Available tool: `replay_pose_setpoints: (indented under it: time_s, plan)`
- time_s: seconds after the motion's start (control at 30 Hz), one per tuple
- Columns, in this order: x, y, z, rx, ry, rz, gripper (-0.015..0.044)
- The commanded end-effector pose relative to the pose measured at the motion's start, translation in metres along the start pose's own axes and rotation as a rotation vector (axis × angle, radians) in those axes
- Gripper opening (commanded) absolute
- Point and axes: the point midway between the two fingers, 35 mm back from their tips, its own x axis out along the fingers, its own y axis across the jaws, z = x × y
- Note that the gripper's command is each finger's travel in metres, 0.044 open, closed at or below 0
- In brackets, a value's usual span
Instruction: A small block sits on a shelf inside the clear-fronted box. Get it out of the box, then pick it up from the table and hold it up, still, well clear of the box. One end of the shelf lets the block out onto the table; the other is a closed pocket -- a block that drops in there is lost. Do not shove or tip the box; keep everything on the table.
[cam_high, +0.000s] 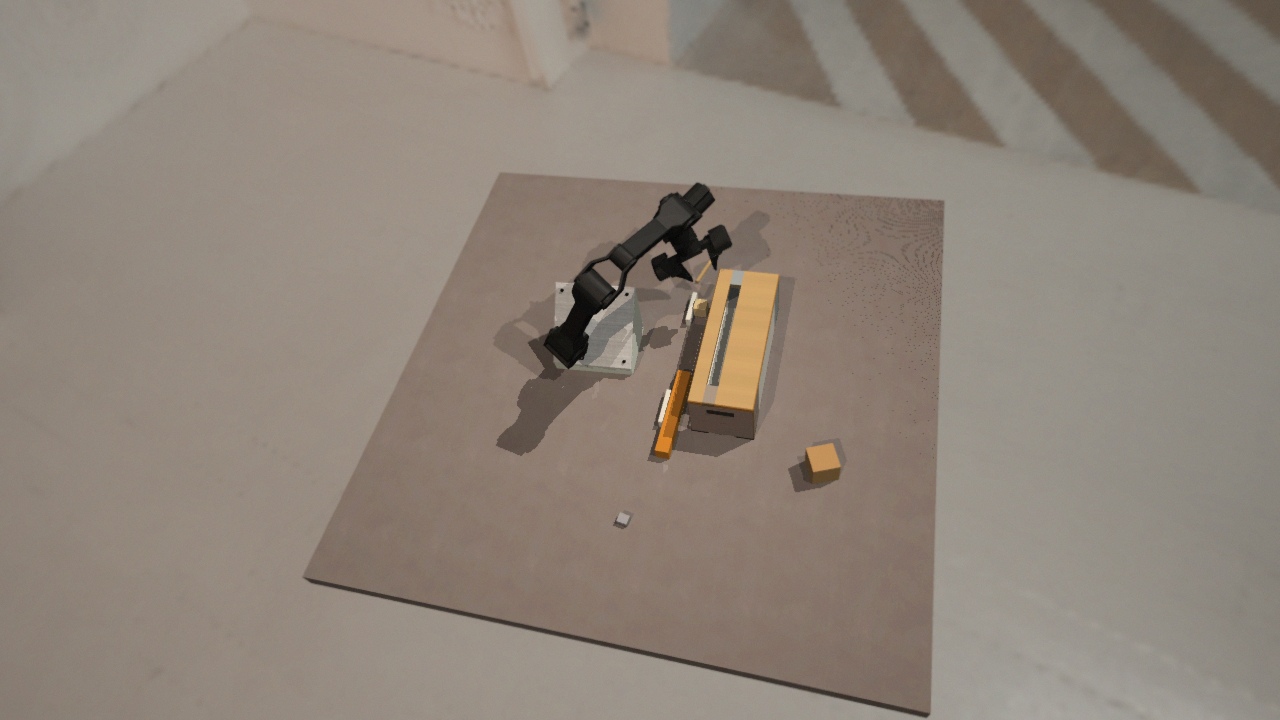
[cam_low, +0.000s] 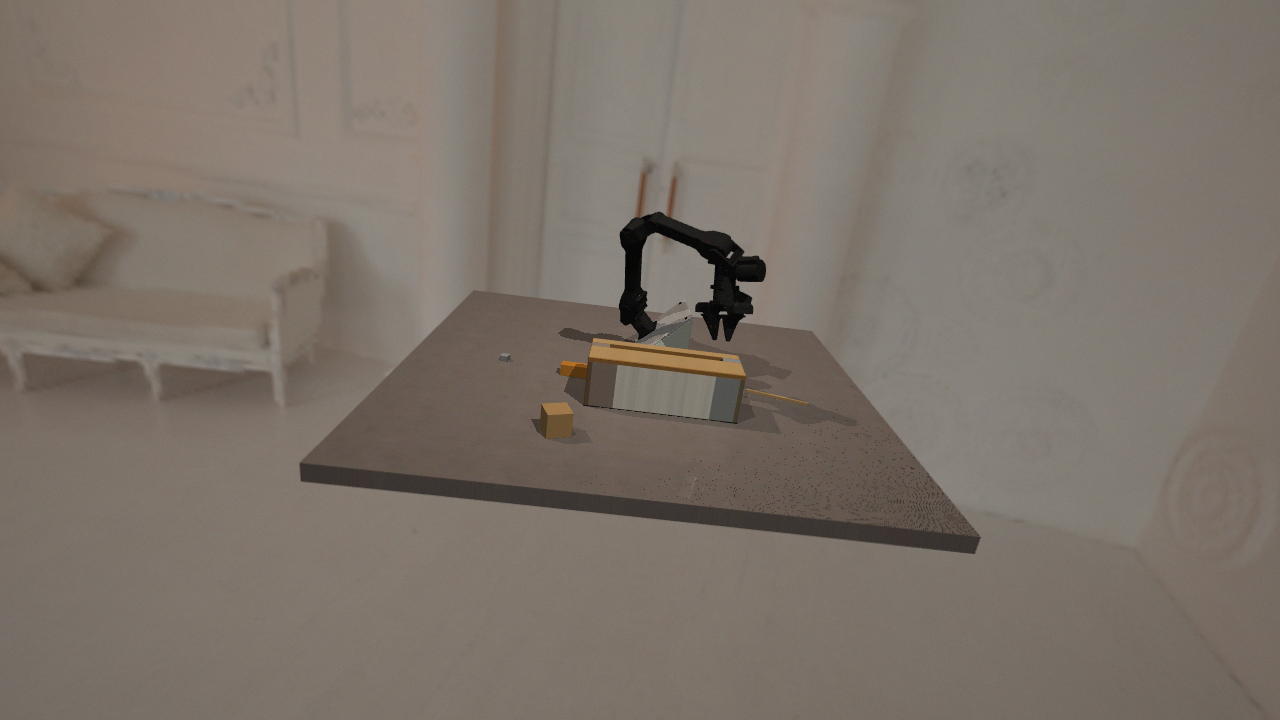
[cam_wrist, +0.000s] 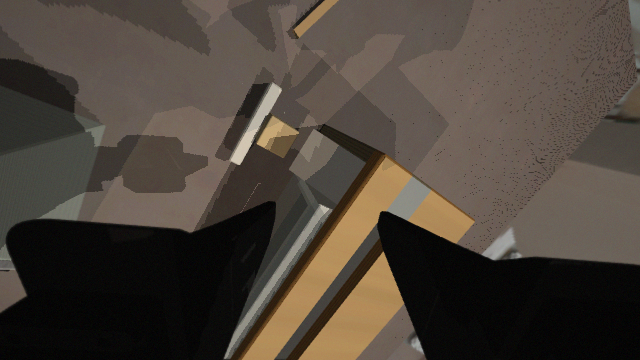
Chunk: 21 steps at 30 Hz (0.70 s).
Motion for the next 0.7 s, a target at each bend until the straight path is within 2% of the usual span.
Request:
replay_pose_setpoints:
  time_s: [0.0,0.13,0.67]
  plan:
    - [-0.007,0.0004,0.0108,-0.915,0.131,-0.022,0.0285]
    - [-0.008,0.0004,0.0121,-1.101,0.151,-0.011,0.0285]
    - [-0.008,0.0004,0.0122,-1.11,0.152,-0.011,0.0285]
